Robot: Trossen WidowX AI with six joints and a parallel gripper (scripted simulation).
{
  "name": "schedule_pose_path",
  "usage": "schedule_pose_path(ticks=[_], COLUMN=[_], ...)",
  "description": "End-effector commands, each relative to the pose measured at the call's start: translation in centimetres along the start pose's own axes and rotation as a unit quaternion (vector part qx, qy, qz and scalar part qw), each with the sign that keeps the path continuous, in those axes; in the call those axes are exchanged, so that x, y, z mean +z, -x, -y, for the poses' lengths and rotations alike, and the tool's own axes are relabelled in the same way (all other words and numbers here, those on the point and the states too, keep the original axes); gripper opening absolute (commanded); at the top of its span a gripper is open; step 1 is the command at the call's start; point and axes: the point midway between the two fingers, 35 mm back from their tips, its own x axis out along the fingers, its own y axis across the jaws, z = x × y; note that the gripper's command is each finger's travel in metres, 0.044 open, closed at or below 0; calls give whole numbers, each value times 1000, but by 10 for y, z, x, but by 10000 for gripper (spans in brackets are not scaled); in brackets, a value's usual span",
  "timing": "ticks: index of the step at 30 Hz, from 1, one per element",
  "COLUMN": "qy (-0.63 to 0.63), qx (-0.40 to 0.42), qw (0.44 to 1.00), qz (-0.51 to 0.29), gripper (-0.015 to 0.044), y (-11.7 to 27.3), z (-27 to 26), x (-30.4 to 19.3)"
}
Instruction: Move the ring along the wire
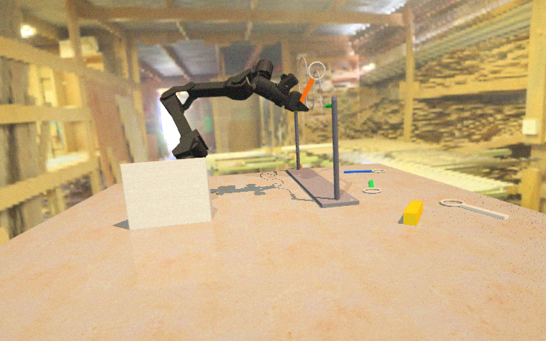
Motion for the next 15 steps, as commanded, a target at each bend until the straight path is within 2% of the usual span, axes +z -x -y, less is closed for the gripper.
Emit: schedule_pose_path(ticks=[1, 15], qy=[-34, -162], qx=[22, 93], qw=[999, 982], qz=[4, 20], gripper=[-150, -150], y=[1, 0], z=[-7, -25], x=[-1, 3])
